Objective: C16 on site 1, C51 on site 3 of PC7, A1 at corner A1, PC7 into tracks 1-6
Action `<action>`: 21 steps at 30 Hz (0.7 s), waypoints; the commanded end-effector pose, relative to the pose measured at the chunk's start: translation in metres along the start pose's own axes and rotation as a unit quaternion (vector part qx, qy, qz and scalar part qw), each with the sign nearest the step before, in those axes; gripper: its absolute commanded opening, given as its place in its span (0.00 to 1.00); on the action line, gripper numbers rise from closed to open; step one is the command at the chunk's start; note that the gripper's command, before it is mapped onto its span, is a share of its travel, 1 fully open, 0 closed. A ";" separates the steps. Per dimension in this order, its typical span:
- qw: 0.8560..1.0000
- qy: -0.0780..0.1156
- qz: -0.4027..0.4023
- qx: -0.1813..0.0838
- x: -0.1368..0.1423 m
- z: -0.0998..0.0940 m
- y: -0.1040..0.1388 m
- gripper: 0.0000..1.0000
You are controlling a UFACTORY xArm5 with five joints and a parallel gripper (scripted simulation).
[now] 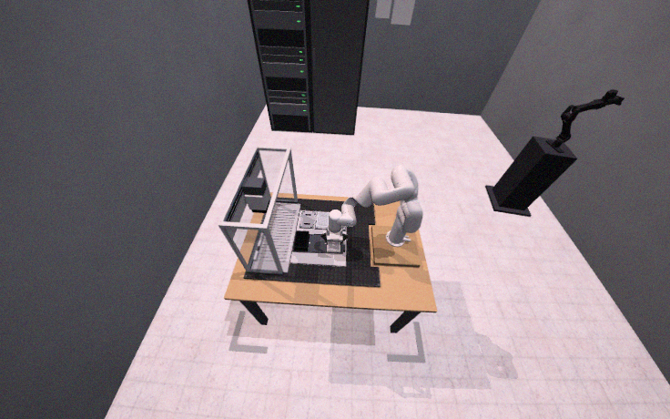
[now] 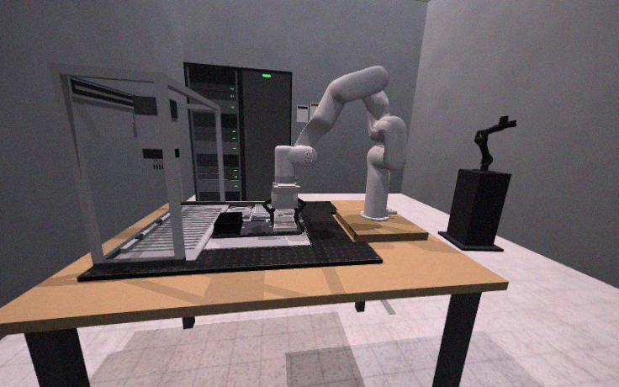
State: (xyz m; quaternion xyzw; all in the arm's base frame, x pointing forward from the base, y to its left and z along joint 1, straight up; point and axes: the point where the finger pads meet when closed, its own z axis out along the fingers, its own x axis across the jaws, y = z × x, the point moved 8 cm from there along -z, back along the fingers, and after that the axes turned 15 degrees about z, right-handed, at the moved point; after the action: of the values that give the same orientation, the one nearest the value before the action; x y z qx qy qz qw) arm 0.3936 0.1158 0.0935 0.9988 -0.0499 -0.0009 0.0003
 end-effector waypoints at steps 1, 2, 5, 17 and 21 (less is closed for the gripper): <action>1.000 0.002 0.000 0.000 0.001 -0.001 -0.001 0.00; 1.000 0.002 0.000 0.000 0.001 -0.001 -0.001 0.00; 1.000 0.002 0.000 0.000 0.001 -0.001 -0.001 0.00; 1.000 0.002 0.000 0.000 0.001 0.000 -0.001 1.00; 1.000 0.002 0.000 0.000 0.001 0.000 -0.001 1.00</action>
State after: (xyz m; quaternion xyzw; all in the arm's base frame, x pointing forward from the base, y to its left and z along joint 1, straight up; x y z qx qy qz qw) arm 0.3936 0.1158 0.0929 0.9988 -0.0499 -0.0009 0.0003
